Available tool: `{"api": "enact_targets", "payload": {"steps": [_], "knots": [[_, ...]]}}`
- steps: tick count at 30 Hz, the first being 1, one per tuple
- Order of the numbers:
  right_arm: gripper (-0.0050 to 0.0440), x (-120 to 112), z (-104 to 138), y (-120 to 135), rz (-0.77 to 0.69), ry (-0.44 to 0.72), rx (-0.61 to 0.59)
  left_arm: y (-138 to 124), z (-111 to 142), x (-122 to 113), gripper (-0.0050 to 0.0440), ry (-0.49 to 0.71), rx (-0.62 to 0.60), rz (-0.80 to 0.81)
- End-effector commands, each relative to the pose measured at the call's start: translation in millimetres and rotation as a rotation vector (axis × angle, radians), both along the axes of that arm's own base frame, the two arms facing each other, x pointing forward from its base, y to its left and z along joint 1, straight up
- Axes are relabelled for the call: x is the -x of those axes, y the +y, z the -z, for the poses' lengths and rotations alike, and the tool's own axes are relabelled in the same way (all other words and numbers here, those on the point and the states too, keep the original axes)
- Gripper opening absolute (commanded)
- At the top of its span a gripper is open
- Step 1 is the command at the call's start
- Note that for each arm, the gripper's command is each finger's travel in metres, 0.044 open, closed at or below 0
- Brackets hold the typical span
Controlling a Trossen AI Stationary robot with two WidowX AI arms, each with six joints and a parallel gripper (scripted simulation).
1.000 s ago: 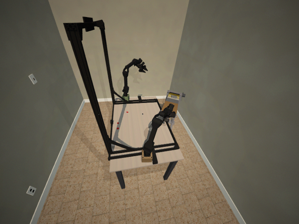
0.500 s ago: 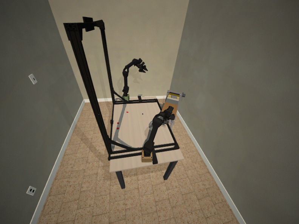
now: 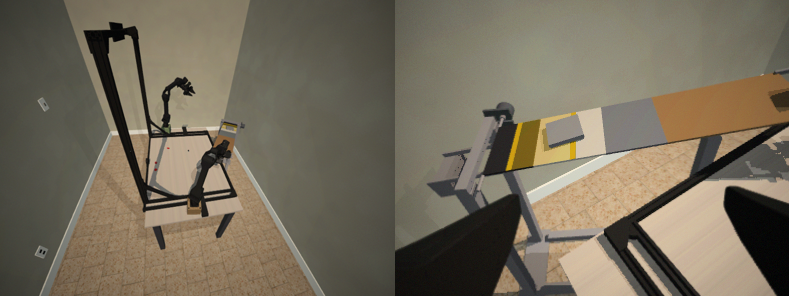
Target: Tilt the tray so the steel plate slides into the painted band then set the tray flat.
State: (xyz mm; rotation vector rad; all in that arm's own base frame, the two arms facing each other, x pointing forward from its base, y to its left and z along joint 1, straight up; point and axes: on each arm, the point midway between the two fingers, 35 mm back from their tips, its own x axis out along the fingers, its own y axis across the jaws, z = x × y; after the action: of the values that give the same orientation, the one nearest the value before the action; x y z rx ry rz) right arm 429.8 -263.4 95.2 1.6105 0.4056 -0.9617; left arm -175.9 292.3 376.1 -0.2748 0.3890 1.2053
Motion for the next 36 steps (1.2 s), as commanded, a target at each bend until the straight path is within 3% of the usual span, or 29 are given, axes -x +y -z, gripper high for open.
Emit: {"api": "enact_targets", "payload": {"steps": [1,36], "knots": [[0.0000,-5,-17,-3,0.002,-0.031,0.017,0,0,0,0.0440,0.000,-0.001,-0.001],[0.0000,-9,-41,-4,0.002,-0.054,0.026,0,0,0,0.0440,0.000,-0.001,-0.001]]}}
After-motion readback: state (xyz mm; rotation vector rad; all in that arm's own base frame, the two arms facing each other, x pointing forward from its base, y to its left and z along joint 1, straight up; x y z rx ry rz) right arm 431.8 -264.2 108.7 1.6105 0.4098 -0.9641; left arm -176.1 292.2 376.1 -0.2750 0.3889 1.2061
